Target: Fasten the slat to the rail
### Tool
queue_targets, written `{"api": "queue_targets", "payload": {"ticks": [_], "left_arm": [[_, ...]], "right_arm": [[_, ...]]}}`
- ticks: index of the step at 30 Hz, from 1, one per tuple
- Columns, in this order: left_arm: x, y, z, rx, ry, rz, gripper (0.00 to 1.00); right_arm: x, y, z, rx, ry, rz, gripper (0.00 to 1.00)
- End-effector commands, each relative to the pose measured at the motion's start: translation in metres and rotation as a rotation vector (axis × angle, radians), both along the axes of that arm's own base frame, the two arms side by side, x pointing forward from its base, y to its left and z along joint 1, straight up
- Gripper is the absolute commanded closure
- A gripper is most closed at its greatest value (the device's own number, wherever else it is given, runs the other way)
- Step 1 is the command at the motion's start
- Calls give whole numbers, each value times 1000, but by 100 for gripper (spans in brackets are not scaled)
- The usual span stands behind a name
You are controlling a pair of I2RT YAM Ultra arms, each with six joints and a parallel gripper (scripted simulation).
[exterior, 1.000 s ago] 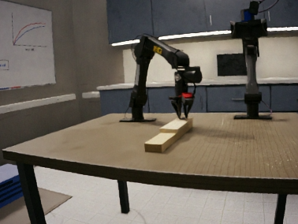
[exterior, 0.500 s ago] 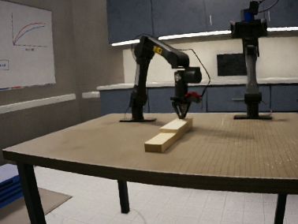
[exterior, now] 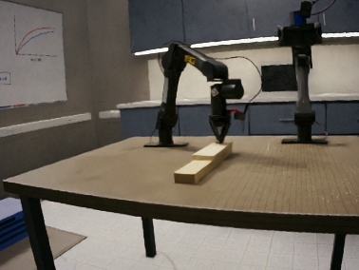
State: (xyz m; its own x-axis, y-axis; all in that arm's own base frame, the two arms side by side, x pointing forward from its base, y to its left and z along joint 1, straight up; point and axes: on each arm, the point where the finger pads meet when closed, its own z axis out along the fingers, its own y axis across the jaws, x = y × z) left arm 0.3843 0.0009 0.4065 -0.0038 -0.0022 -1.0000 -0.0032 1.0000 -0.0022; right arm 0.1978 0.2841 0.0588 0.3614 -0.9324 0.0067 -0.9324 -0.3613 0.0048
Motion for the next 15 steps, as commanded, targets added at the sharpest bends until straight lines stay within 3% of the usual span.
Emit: {"api": "queue_targets", "payload": {"ticks": [1,15], "left_arm": [[-1,0,5,0,-12,0,0],[-1,0,5,0,-12,0,0]], "right_arm": [[1,7,12,31,-14,278,66],[1,7,12,35,-15,338,66]]}}
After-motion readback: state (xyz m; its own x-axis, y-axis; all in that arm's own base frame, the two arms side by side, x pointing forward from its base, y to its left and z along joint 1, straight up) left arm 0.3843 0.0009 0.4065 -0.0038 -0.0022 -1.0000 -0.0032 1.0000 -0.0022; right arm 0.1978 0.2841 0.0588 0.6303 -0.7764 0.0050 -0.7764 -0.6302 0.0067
